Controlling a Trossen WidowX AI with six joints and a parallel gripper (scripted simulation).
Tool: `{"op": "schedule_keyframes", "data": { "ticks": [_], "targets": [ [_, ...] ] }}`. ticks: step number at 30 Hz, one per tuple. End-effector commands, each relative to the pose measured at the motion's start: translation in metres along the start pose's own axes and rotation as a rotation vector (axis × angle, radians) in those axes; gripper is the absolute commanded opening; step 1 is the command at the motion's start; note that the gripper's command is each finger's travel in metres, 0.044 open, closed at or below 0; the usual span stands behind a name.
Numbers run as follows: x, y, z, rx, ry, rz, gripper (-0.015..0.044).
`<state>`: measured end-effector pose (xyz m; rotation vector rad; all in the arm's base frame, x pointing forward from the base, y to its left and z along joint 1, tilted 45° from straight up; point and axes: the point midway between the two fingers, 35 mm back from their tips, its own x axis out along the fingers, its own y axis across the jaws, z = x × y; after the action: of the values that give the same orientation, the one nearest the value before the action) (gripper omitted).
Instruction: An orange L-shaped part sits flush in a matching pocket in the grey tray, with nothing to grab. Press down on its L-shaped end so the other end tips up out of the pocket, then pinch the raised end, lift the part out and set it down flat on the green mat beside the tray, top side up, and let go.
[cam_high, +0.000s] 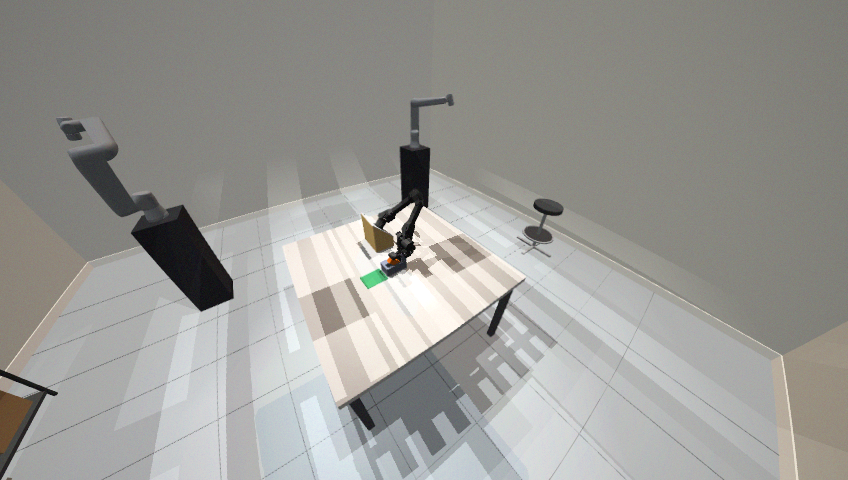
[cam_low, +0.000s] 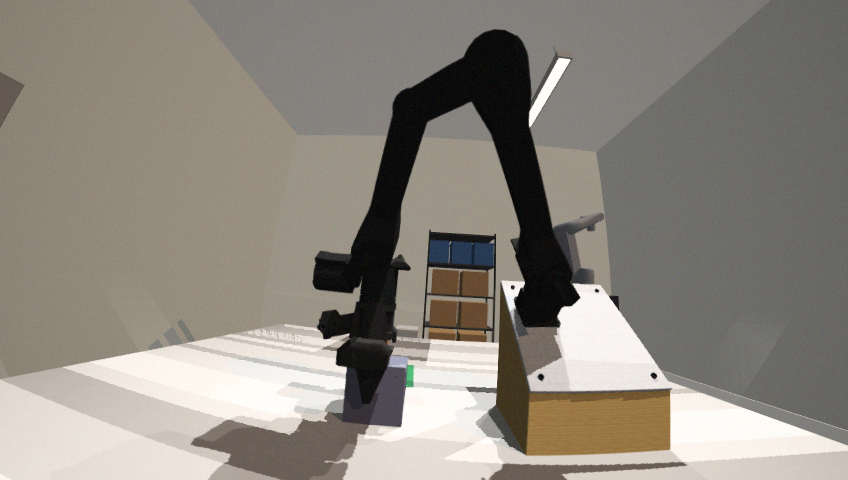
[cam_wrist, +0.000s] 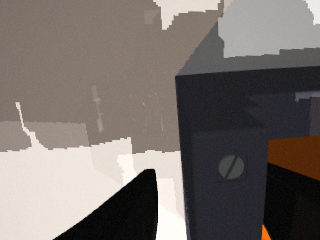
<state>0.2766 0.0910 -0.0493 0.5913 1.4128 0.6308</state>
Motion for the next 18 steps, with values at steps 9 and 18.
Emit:
{"op": "schedule_keyframes", "data": {
  "ticks": [9, 18],
  "targets": [
    [-0.001, 0.001, 0.0, 0.002, 0.001, 0.0, 0.018],
    [-0.012, 0.01, -0.004, 0.014, 0.009, -0.004, 0.018]
  ]
}}
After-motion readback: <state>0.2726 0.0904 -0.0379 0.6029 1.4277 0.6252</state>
